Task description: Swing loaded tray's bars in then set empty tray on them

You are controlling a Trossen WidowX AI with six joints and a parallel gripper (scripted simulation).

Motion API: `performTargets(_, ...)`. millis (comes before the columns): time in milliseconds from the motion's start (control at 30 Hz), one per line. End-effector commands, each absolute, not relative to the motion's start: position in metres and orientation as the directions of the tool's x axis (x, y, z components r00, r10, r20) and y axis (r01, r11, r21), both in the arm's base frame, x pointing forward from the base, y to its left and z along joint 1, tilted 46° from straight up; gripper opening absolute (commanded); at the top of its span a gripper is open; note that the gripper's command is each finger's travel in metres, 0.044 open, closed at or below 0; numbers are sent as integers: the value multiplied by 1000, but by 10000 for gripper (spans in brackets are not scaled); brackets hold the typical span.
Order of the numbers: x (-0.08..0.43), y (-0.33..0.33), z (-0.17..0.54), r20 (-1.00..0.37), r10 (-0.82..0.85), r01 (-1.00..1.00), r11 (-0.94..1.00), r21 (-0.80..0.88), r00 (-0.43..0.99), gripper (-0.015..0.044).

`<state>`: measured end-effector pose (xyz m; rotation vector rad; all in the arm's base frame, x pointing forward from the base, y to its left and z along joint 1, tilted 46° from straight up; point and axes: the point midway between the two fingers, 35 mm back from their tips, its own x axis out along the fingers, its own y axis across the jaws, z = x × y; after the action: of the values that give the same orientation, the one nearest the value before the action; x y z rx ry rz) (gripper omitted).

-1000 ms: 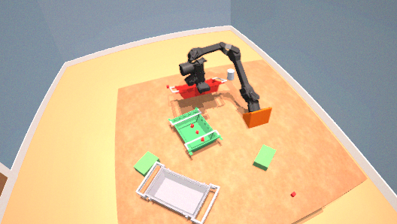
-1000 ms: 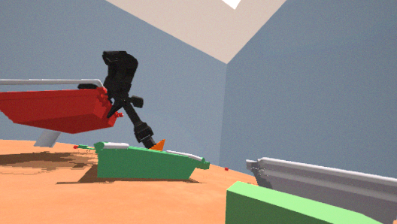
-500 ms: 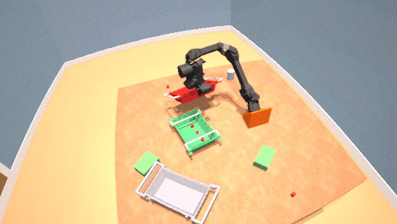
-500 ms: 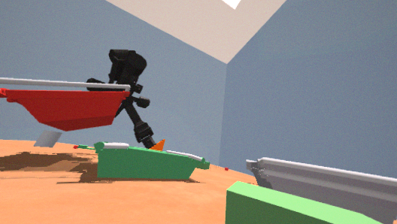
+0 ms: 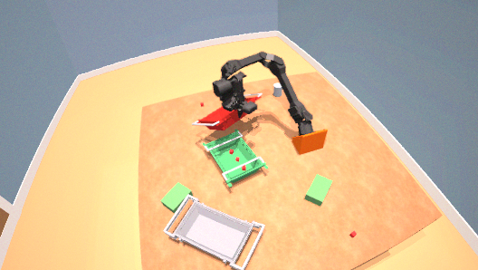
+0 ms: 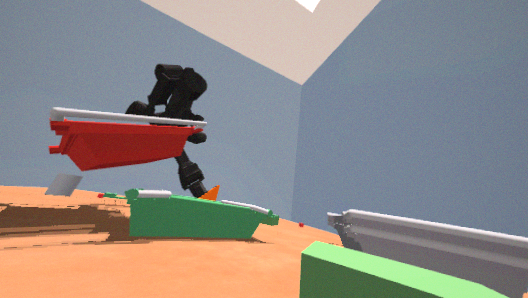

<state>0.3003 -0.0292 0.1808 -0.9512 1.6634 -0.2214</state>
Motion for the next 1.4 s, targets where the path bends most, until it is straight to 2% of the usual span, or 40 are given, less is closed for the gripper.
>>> performTargets(0, 306, -20, 183, -733, -680, -526, 623, -580, 3, 0)
performTargets(700, 320, 12, 163, -739, -674, -794, 444, -415, 9, 0)
performTargets(1367, 328, 44, 143, -741, -672, -953, 215, -212, 14, 0)
